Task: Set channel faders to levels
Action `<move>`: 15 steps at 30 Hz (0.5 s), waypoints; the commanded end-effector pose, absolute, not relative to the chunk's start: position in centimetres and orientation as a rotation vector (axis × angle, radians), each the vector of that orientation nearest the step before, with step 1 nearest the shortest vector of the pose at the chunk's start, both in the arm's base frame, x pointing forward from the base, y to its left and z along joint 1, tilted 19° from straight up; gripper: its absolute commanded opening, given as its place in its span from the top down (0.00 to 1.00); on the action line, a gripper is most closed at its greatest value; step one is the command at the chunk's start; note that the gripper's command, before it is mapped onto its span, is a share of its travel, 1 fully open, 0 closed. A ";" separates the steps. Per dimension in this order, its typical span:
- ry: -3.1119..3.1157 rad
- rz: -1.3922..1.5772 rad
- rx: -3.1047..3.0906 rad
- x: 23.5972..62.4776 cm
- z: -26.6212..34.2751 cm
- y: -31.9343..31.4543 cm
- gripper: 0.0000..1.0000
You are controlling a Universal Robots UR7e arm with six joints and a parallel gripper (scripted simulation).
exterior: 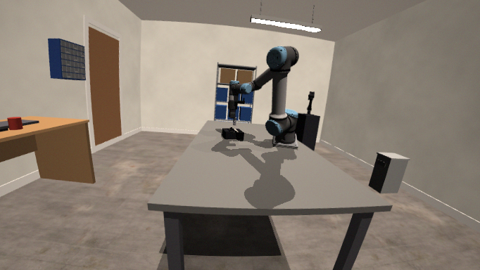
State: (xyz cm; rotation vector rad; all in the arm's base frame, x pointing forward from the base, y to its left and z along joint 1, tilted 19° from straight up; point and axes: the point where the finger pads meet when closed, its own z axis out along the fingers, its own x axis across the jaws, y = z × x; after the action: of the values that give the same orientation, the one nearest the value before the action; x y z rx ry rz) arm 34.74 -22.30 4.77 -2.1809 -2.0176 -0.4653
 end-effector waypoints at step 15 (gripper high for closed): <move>-2.146 -0.480 -2.078 34.8 4.7 -22.5 1.00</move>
State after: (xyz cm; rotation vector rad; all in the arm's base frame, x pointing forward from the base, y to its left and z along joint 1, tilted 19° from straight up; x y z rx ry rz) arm 34.81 -22.47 4.71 -2.0834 -2.1378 -0.4790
